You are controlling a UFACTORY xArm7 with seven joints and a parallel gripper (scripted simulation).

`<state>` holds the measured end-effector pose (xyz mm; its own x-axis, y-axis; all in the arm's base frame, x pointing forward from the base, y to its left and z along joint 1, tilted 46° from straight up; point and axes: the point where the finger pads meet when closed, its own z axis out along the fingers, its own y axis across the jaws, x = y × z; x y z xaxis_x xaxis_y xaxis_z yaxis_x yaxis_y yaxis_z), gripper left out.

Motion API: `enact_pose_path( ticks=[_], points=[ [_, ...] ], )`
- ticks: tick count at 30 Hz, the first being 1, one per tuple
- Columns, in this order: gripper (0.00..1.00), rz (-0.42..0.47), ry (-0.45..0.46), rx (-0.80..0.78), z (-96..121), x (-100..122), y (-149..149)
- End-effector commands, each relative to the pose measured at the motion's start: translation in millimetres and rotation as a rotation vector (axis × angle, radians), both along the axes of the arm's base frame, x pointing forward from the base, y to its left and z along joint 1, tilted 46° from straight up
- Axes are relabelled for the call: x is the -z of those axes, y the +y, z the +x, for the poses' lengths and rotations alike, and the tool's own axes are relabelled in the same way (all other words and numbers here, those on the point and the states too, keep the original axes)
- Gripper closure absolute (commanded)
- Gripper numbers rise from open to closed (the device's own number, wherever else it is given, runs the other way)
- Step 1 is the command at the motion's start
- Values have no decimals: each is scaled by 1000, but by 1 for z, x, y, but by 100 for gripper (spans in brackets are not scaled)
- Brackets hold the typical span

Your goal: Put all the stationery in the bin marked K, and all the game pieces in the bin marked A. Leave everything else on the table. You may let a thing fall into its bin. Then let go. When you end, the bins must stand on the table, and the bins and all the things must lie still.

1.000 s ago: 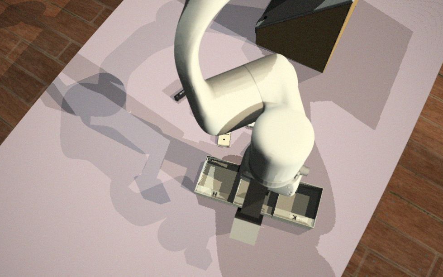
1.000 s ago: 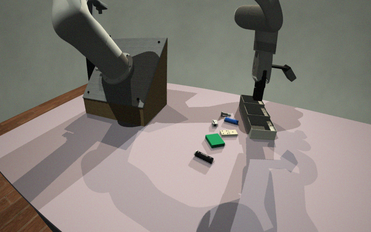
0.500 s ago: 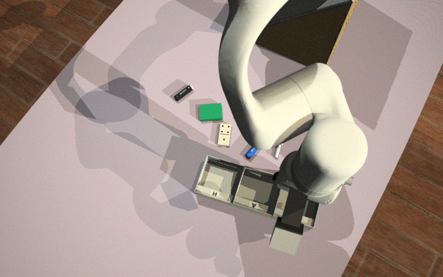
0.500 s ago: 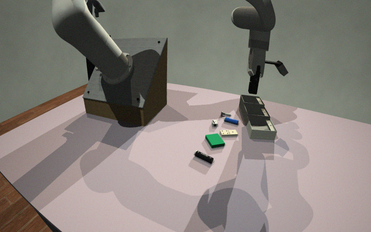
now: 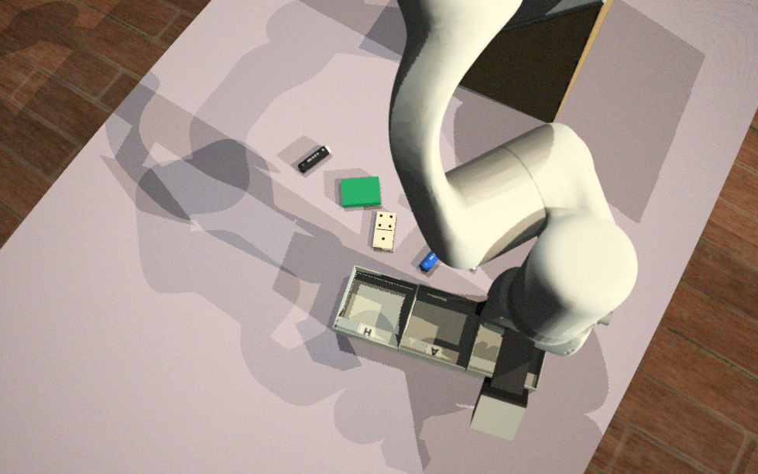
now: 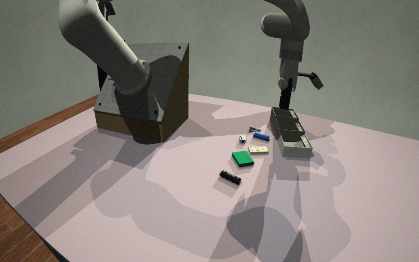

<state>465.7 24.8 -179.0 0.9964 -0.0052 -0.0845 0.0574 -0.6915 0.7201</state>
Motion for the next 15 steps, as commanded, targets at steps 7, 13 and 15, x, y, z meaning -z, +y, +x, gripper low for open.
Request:
enact_pose_path(
  ticks=[7,13,15],
  points=[
    [93,4,-3,-3,0,18,-17],
    [93,4,-3,-3,-1,26,-25],
    [93,4,-3,-3,-1,30,-28]
  ],
)
